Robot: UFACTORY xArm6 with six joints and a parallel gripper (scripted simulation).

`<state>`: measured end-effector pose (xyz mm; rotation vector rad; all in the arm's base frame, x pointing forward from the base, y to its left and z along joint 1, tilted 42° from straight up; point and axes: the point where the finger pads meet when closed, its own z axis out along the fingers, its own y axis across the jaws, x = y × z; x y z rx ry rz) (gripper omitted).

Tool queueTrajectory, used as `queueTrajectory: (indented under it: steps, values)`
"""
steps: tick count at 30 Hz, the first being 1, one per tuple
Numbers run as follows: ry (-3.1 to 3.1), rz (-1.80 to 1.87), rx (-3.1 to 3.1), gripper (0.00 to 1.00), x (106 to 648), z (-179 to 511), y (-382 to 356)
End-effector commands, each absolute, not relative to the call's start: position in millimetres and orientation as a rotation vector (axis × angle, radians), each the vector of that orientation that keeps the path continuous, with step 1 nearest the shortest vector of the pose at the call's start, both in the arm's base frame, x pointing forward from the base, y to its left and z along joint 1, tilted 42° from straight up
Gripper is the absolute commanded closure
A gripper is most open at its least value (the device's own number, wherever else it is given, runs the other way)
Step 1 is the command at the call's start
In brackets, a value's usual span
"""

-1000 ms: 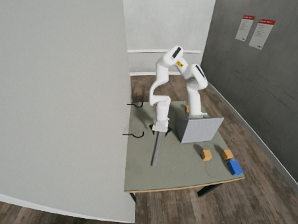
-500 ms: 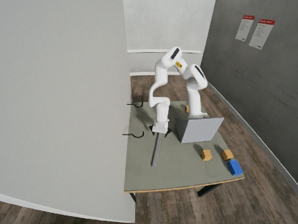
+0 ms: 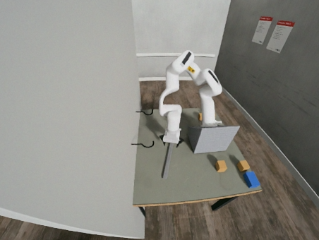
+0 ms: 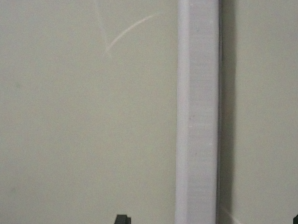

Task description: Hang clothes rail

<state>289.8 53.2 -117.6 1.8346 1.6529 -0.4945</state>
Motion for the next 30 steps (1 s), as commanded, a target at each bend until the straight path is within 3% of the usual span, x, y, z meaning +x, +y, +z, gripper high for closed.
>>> queueTrajectory:
  steps: [1, 30]
  values:
    - [1.653, -0.490, 1.835, 0.00, 291.1, -119.2, 52.6]
    - [1.653, -0.491, 1.835, 0.00, 293.2, -132.1, 41.1]
